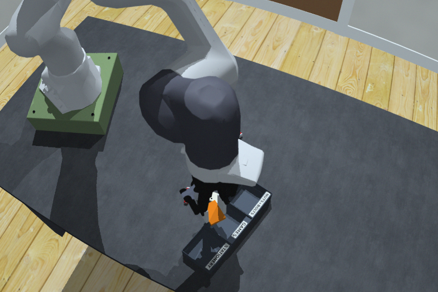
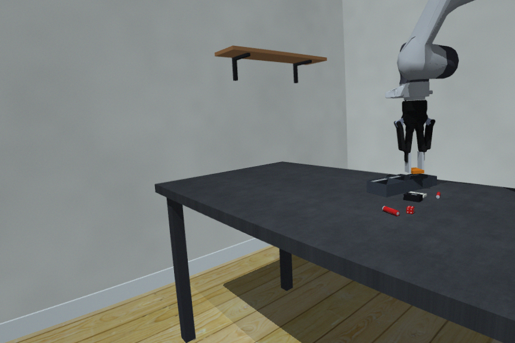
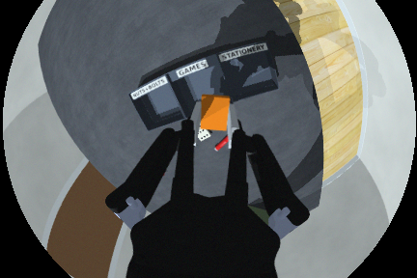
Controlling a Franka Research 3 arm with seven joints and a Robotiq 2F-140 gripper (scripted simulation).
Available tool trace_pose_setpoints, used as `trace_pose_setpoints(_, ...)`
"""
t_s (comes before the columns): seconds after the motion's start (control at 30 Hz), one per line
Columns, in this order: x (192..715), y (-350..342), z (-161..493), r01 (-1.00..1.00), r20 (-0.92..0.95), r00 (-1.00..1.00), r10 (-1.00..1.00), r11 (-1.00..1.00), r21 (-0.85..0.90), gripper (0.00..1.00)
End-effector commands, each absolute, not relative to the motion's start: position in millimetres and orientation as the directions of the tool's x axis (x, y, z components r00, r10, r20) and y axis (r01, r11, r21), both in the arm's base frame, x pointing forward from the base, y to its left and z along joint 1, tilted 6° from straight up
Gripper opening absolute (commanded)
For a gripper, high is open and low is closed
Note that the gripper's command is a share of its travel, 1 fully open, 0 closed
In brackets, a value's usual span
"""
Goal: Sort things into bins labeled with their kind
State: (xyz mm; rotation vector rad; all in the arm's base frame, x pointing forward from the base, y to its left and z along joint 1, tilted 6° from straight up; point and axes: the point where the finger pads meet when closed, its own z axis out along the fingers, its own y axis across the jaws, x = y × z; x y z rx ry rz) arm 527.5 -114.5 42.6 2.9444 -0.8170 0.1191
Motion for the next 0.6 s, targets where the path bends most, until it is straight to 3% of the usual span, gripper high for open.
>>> trace_pose_setpoints(0.0,527,-117,42,-0.445,0.084,0.894,-0.44,-0.893,0.064,0.21)
trace_pose_setpoints(0.13,533,-141,45,-0.334,0.079,0.941,-0.328,-0.939,0.077,0.21)
trace_pose_setpoints(0.57,546,-191,50,-0.239,0.078,0.97,-0.232,-0.967,0.092,0.21)
